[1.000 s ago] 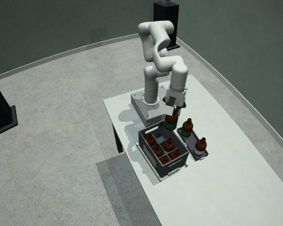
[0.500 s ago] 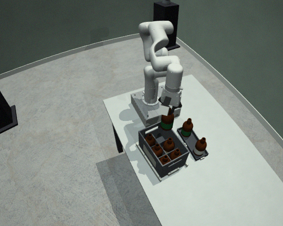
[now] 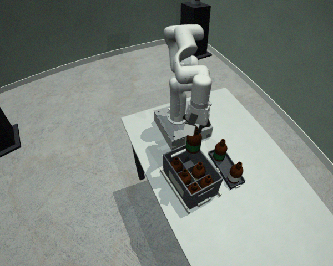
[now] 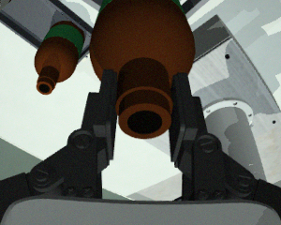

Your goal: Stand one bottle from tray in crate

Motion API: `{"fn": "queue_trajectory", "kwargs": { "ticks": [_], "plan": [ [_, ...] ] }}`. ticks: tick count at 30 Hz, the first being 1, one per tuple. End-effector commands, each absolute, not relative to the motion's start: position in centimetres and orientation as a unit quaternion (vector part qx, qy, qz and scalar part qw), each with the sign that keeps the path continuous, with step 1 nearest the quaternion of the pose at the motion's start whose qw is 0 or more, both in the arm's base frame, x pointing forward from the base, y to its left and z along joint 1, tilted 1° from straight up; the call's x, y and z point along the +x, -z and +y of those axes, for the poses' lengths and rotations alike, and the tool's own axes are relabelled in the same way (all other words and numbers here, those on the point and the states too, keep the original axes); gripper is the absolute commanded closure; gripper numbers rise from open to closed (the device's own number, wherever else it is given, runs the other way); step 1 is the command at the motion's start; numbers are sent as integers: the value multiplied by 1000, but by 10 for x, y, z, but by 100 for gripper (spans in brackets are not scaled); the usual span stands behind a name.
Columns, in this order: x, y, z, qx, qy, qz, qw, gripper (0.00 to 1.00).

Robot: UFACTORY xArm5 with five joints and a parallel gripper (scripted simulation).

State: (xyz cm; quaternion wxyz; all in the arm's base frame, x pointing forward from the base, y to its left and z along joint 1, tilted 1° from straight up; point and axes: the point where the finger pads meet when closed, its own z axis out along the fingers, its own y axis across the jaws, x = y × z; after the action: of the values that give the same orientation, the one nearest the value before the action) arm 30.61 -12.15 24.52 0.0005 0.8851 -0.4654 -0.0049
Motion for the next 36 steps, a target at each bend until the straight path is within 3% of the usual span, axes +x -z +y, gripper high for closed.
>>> {"fn": "queue_trajectory", "kwargs": {
  "ticks": [1,36],
  "plan": [
    [306,-247,-123,885,3,-465,0,100],
    [301,-246,-131,885,3,-465,0,100]
  ]
}}
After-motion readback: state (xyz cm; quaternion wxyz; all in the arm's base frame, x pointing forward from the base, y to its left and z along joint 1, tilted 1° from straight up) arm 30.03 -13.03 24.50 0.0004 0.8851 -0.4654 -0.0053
